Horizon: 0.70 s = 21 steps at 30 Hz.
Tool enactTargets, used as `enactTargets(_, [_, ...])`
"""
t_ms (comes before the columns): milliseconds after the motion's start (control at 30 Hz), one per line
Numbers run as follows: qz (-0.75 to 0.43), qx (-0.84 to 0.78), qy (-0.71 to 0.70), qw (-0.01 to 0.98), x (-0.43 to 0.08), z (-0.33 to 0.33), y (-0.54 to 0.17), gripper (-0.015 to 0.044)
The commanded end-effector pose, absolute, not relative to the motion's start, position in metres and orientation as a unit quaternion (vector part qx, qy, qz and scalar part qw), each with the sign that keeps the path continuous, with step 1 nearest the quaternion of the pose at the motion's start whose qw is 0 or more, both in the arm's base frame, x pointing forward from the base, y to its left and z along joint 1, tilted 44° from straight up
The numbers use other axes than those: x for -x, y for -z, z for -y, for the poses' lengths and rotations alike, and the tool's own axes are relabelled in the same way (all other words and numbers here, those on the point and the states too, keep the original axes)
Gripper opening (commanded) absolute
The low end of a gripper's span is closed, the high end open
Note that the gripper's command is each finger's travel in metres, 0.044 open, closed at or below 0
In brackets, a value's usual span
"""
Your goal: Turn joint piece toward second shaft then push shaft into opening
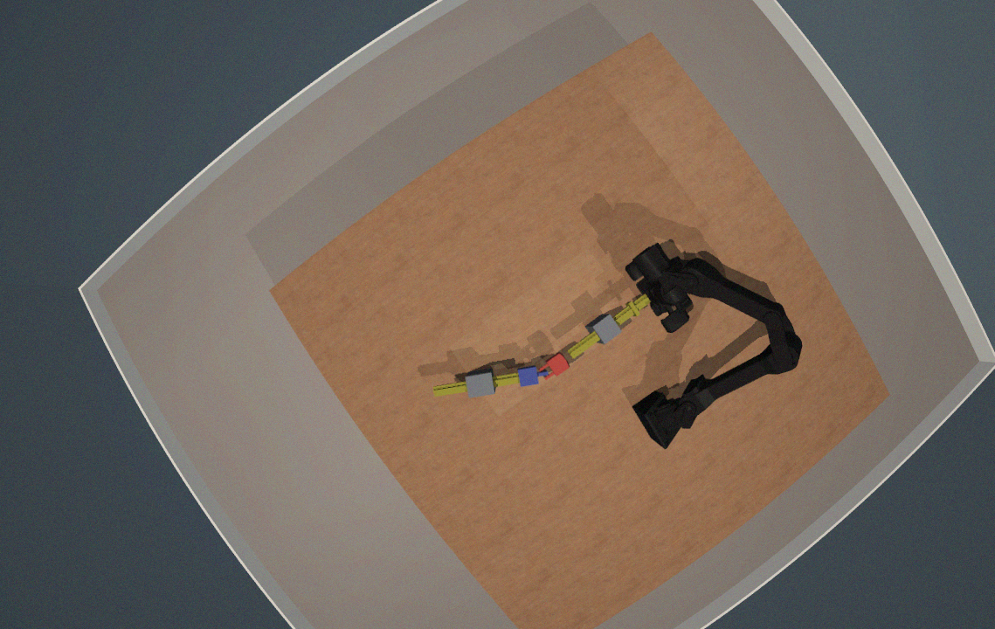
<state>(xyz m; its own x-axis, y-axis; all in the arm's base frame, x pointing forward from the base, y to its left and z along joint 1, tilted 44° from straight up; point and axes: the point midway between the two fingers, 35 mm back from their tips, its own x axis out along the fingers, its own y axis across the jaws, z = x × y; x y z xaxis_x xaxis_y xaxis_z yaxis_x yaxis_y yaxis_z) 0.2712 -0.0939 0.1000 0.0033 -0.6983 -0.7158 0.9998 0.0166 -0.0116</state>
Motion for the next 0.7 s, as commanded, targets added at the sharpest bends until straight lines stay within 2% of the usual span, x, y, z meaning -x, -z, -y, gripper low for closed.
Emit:
enactTargets(0, [-0.282, -0.268, 0.648, 0.654, -0.271, 0.088, -0.093, 0.0])
enactTargets(667, [-0.283, -0.268, 0.648, 0.654, -0.27, 0.067, -0.072, 0.0])
